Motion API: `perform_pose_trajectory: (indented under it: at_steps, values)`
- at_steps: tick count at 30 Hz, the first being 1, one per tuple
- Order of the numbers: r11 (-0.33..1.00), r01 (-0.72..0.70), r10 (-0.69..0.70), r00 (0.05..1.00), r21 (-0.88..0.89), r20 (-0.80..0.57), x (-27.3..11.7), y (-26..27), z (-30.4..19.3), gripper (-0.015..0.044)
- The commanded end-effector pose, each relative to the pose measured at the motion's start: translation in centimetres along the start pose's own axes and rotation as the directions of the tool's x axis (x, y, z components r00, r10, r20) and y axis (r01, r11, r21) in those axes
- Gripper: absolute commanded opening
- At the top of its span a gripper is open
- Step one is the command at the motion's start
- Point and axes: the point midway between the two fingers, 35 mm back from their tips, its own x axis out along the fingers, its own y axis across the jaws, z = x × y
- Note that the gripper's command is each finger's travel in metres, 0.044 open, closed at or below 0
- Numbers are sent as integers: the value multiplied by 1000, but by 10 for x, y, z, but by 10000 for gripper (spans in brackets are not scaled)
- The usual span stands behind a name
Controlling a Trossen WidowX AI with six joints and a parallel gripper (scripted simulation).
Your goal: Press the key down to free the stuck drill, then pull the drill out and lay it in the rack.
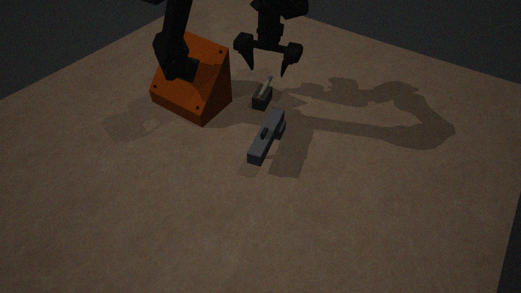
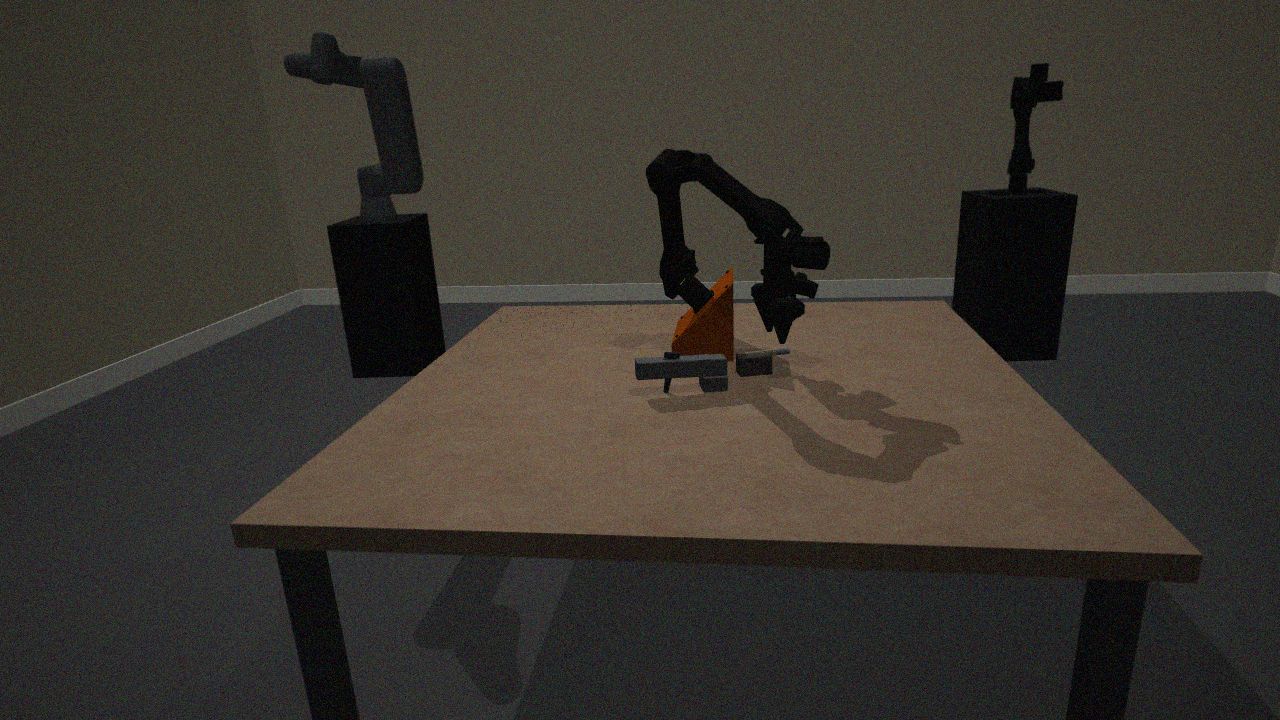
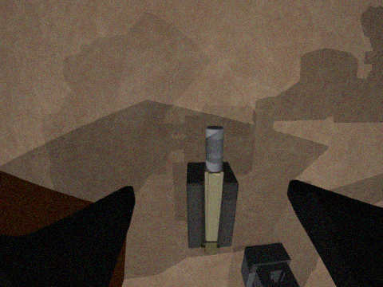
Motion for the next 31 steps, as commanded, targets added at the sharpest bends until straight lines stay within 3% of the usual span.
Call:
perform_pose_trajectory:
  at_steps: [1, 4, 9, 14, 18, 22, 26, 29, 31]
  values:
    - [1000, 9, -9, 1000, 9, 13, -12, -5, 3, 440]
    - [1000, -4, 3, 999, 27, 47, -7, 2, 12, 440]
    - [981, -134, 77, 931, 139, 358, -29, 38, 86, 440]
    - [934, -344, 220, 762, 94, 609, -66, 88, 150, 440]
    - [858, -511, 389, 585, -49, 712, -100, 140, 183, 440]
    - [728, -642, 589, 405, -241, 699, -134, 199, 197, 440]
    - [536, -730, 787, 252, -424, 563, -162, 261, 188, 440]
    - [377, -771, 900, 176, -513, 399, -176, 301, 170, 440]
    - [340, -779, 921, 162, -527, 355, -179, 309, 164, 440]
